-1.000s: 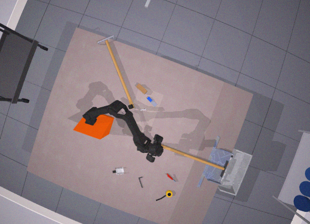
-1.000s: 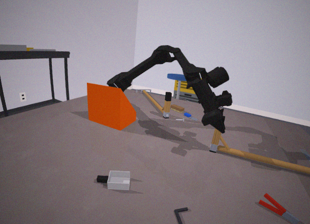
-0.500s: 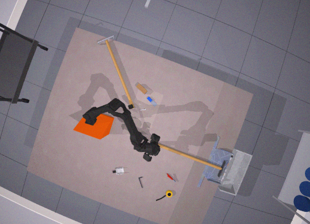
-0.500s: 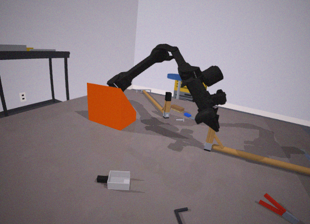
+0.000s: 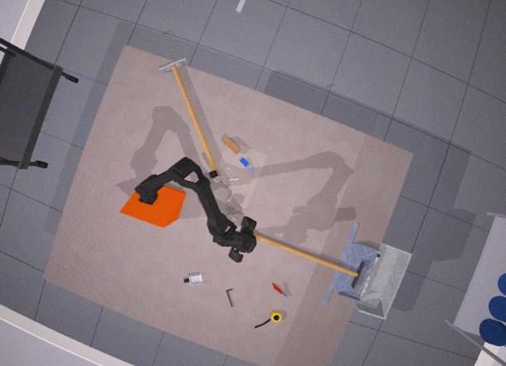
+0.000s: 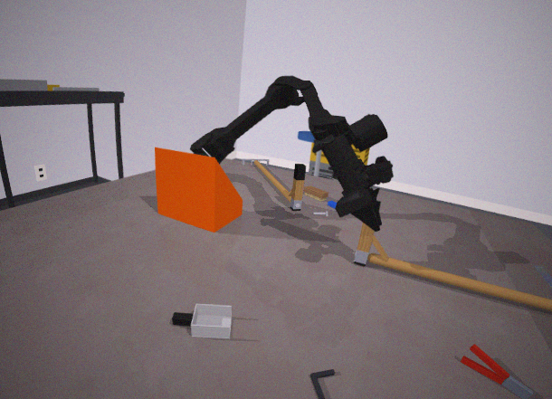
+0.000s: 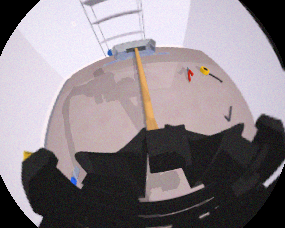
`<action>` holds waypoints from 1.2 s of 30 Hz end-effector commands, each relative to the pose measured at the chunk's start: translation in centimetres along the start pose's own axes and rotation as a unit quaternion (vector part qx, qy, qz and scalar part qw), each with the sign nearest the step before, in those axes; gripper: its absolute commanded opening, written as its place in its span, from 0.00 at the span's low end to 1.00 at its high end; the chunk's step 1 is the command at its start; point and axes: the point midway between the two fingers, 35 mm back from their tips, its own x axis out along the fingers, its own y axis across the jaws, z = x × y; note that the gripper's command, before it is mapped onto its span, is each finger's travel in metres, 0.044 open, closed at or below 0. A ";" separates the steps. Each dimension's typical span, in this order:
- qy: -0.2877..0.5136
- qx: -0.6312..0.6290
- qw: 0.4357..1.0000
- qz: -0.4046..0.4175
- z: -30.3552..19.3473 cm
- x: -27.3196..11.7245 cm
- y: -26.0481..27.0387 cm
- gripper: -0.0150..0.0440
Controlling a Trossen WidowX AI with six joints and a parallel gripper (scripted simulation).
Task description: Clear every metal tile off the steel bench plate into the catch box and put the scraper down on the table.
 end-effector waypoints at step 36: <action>-0.010 -0.005 1.000 0.001 -3.7 -4.1 0.4 0.25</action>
